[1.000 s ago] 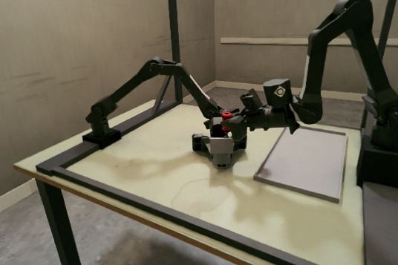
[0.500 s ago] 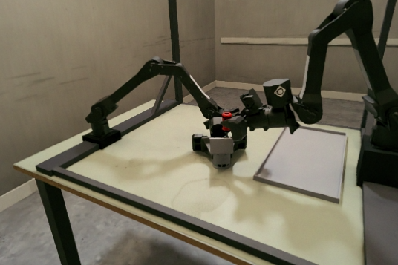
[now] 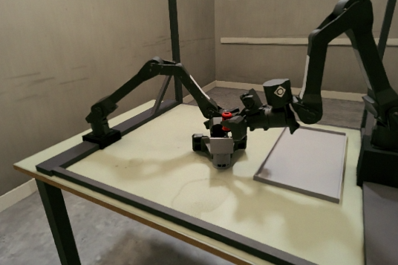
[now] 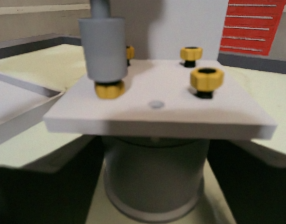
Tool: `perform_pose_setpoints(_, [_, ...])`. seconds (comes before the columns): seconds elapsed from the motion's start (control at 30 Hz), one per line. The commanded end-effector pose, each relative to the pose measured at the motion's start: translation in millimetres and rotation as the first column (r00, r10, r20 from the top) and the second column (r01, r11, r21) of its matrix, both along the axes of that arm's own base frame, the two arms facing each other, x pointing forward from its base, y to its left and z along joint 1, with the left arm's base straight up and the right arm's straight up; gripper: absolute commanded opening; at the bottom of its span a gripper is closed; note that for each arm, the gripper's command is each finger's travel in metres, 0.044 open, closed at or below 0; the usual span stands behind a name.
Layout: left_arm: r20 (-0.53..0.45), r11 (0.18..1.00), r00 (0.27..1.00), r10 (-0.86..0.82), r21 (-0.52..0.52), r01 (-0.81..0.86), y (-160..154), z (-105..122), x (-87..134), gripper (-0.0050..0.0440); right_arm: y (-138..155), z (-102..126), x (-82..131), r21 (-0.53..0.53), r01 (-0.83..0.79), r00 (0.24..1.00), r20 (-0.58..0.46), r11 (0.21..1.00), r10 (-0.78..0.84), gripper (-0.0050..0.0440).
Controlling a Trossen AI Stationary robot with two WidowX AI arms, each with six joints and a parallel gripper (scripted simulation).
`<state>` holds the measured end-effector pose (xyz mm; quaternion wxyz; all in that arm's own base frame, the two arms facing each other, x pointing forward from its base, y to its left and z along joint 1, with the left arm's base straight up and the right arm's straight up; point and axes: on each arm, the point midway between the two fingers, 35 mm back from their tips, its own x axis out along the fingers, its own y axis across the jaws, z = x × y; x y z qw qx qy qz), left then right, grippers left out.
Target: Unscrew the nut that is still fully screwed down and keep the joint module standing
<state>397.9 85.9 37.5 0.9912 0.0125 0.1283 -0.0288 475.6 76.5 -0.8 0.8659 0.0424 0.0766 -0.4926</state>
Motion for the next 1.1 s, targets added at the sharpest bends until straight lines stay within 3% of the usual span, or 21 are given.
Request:
perform_pose_setpoints(0.0, [0.031,1.0,1.0,-0.003,0.011,0.003,1.0,9.1,6.1,0.0135,1.5,22.9,5.4,0.023,0.001,0.999,0.046,1.0,-0.002,0.0245])
perform_pose_setpoints(1.07, [0.033,1.0,0.999,-0.003,0.012,0.003,0.7,9.5,4.8,0.0135,1.5,22.9,5.4,0.023,0.001,0.999,0.046,1.0,-0.002,0.0245])
